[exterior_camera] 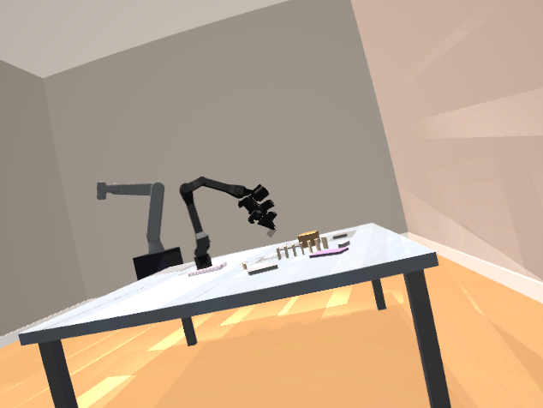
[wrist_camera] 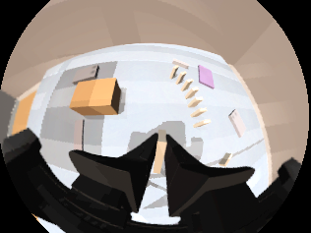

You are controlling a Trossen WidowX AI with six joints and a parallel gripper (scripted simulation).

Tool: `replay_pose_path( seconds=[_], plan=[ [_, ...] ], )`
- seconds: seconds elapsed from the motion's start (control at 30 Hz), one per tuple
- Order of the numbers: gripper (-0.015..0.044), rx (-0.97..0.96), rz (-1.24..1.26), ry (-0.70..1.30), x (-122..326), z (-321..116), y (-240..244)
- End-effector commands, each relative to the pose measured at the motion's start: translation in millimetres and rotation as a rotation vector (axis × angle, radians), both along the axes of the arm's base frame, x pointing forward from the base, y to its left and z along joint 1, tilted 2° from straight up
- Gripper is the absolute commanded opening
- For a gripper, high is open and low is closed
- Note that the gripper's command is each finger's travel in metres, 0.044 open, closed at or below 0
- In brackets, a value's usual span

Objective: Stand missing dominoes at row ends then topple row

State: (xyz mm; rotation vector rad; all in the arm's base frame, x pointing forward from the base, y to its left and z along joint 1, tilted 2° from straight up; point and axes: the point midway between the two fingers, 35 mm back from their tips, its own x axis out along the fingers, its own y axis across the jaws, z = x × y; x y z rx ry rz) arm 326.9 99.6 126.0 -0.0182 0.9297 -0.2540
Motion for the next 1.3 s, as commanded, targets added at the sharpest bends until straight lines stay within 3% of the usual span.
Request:
replay_pose_path(
  seconds=[0.0,0.6,1.27],
  plan=[
    [0.0024,-0.040,0.017,-0.067,1.0,-3.3,2.8],
    [0.0024,-0.157,0.041,-0.414,-6.8,-0.5,19.0],
    [0.0024,-0.201,-0.055,-0.734,-52.3,9.3,10.6]
  ],
)
